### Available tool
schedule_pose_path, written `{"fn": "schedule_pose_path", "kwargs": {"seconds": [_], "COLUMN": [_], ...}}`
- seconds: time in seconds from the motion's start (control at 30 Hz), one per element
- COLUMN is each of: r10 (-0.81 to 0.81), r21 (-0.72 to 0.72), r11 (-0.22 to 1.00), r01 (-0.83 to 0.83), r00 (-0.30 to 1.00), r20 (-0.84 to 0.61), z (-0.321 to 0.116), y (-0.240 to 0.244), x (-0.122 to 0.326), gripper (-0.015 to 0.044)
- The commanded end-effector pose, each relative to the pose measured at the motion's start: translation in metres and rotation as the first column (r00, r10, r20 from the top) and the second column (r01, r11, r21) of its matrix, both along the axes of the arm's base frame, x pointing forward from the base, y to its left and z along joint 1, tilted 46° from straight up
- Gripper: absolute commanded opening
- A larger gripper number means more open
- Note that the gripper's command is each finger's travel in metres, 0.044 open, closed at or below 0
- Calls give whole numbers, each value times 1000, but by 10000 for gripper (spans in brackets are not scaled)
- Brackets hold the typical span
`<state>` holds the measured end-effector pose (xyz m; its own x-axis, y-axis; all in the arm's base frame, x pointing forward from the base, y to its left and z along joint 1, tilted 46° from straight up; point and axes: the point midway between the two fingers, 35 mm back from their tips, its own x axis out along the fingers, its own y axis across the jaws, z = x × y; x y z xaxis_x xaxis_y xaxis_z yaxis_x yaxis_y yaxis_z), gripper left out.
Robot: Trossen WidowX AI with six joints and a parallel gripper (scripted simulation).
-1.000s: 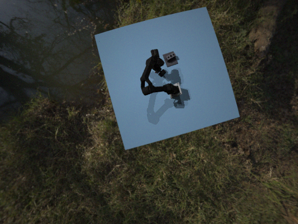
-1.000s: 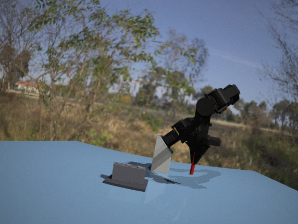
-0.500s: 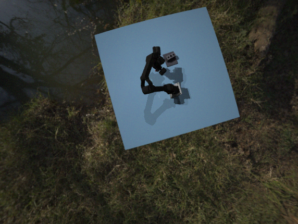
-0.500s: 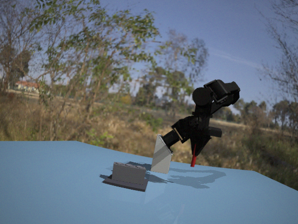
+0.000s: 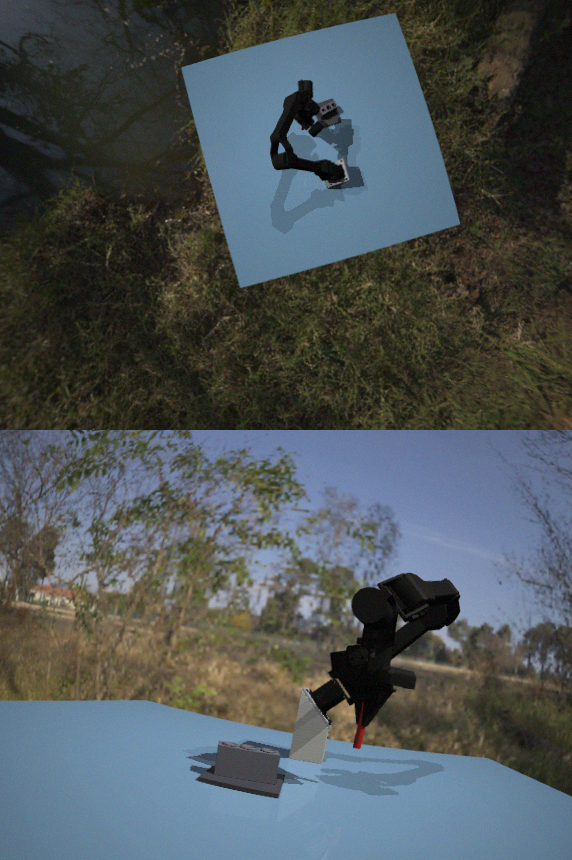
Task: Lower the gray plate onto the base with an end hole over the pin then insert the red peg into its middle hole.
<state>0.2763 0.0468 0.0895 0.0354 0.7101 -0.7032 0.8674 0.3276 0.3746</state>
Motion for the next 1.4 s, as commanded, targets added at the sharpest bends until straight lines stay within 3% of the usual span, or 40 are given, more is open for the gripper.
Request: {"fn": "schedule_pose_path", "kwargs": {"seconds": [0.0, 1.37], "r10": [3, 4], "r21": [-5, 0], "r11": [1000, 1000], "r01": [-3, -4], "r00": [1000, 1000], "r20": [2, 4], "z": [-6, -83], "y": [-8, -85], "x": [10, 73], "gripper": [0, 0]}}
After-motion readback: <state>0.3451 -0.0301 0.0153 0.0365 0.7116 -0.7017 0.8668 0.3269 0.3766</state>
